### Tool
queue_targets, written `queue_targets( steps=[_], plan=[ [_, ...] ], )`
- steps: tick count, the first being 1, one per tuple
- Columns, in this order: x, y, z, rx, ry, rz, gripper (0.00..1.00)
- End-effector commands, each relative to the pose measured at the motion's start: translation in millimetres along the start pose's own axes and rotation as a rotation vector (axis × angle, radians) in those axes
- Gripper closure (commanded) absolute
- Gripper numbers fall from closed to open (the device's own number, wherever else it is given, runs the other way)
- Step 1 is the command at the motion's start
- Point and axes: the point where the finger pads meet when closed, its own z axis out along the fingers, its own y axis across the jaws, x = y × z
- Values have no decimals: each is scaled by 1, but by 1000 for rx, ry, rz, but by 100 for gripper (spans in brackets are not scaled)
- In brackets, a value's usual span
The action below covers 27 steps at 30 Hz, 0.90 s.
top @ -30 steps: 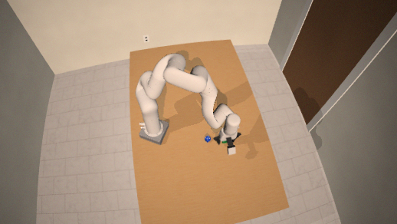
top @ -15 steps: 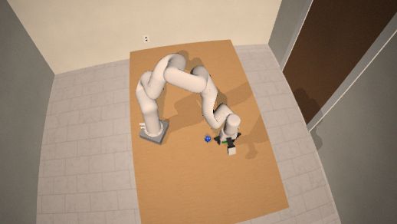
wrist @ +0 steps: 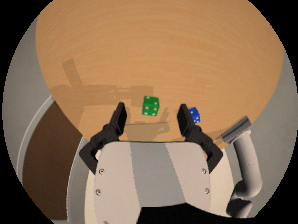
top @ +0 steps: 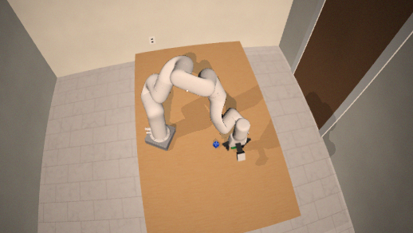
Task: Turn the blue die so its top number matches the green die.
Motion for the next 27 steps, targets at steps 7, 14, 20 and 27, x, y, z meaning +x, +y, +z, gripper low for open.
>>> queue_targets(
  steps=[7, 14, 20, 27],
  plan=[
    [1, -1, -1, 4, 1, 0, 0],
    [-4, 14, -1, 4, 1, 0, 0],
    [-16, 58, -1, 4, 1, 0, 0],
    [-26, 92, -1, 4, 1, 0, 0]
  ],
)
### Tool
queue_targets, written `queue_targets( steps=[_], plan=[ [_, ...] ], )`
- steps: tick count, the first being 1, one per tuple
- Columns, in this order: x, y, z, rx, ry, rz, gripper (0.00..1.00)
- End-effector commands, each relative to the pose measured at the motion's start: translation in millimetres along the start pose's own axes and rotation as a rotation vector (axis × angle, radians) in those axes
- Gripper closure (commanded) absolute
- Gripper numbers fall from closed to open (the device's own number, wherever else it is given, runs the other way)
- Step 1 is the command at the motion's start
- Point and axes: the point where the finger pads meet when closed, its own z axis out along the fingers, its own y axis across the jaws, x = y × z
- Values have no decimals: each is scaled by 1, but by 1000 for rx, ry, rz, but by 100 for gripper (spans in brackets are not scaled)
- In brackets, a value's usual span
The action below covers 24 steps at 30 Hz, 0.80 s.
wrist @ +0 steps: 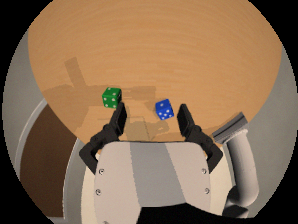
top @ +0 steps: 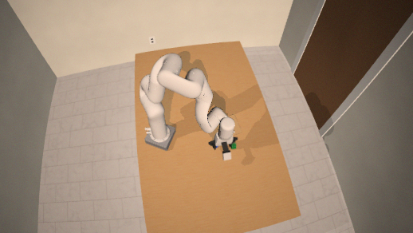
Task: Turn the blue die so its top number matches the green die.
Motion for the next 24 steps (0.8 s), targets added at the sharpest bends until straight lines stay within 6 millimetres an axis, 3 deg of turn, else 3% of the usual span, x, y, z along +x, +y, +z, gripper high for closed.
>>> queue_targets(
  steps=[1, 24],
  plan=[
    [-5, 22, -3, 5, 9, 3, 0],
    [-7, 29, -3, 5, 9, 3, 0]
  ],
)
